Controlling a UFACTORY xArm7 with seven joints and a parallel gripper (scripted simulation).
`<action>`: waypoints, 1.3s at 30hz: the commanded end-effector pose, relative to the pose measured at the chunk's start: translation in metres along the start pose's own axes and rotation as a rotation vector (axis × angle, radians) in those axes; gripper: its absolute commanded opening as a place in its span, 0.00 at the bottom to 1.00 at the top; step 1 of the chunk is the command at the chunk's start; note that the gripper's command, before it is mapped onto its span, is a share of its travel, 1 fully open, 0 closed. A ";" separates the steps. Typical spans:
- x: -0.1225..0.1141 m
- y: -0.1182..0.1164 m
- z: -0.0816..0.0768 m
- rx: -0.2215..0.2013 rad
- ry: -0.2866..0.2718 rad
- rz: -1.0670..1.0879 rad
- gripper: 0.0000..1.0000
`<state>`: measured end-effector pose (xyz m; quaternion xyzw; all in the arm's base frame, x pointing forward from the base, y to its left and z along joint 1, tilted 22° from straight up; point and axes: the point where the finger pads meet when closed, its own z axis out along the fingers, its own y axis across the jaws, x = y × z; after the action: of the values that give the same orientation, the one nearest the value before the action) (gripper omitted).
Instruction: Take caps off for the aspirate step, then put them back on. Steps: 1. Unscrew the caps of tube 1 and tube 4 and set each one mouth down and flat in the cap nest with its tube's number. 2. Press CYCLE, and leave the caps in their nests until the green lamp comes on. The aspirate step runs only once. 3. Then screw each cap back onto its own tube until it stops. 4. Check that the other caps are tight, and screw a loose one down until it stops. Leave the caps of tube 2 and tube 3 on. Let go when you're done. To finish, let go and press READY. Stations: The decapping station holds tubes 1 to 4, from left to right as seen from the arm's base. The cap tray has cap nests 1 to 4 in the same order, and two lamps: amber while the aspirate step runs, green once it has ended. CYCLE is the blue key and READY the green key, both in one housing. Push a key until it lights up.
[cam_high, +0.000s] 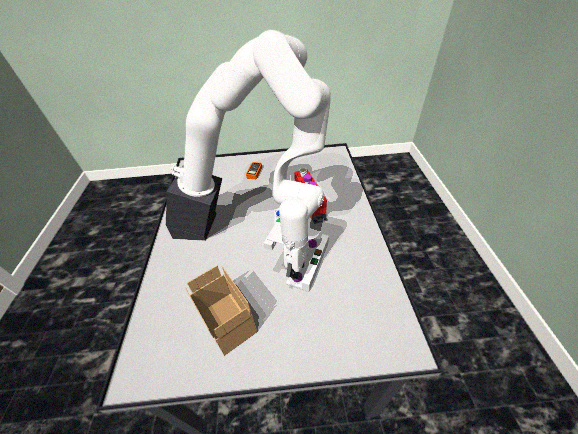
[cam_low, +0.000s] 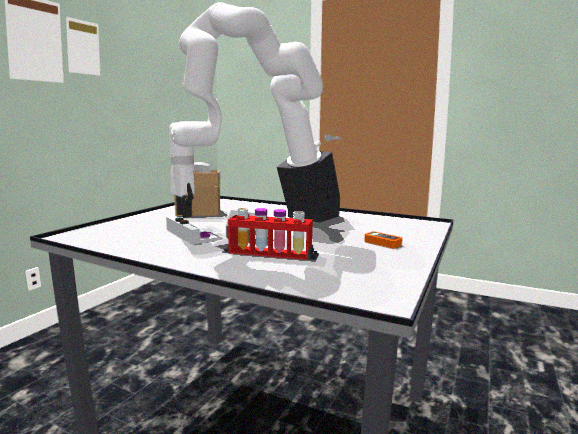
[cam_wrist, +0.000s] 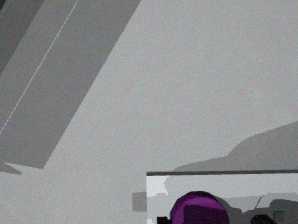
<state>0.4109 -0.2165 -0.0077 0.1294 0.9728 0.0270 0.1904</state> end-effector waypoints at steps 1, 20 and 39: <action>-0.001 0.000 -0.026 0.001 0.002 0.001 0.46; -0.002 0.000 -0.109 0.001 0.002 0.001 0.46; 0.033 0.046 -0.097 -0.001 0.000 0.570 0.00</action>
<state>0.3605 -0.1832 0.0792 0.2890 0.9345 0.0776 0.1928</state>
